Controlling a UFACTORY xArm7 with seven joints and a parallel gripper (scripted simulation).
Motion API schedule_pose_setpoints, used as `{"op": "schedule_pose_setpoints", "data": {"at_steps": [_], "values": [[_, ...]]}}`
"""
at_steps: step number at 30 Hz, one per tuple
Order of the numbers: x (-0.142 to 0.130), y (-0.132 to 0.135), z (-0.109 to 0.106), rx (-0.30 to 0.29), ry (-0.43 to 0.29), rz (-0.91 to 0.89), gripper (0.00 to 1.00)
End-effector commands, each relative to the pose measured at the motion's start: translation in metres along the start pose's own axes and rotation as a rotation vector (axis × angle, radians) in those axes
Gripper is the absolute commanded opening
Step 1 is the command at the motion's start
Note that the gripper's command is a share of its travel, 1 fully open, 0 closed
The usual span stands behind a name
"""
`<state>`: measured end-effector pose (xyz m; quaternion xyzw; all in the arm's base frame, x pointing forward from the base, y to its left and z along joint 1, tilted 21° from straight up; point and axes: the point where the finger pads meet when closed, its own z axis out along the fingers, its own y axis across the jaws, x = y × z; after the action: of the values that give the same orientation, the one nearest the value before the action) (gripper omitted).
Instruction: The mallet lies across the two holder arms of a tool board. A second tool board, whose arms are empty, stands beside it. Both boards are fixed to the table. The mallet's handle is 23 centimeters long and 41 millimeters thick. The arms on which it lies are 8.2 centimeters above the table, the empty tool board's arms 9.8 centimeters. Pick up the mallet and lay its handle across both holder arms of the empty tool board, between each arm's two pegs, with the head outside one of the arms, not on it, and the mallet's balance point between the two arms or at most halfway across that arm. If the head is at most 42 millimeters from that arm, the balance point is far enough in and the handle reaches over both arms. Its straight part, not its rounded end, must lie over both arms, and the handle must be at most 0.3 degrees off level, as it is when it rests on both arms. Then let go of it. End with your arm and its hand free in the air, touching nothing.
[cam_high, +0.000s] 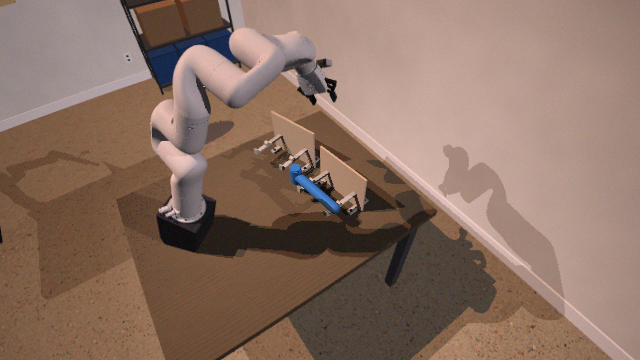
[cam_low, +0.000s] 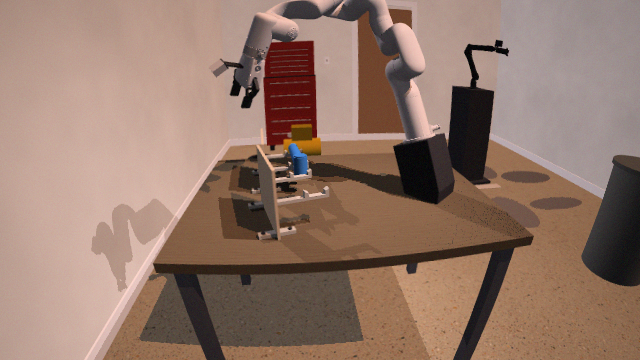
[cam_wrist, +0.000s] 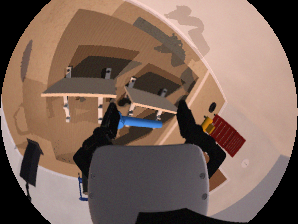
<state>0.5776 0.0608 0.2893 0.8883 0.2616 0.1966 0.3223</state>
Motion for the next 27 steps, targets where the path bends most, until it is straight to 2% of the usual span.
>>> {"op": "schedule_pose_setpoints", "data": {"at_steps": [1,20,27], "values": [[0.002,0.001,-0.002,-0.001,0.005,0.001,1.0],[0.0,0.001,-0.001,0.001,0.003,0.013,1.0],[-0.027,0.001,0.019,0.036,-0.038,0.219,1.0]]}}
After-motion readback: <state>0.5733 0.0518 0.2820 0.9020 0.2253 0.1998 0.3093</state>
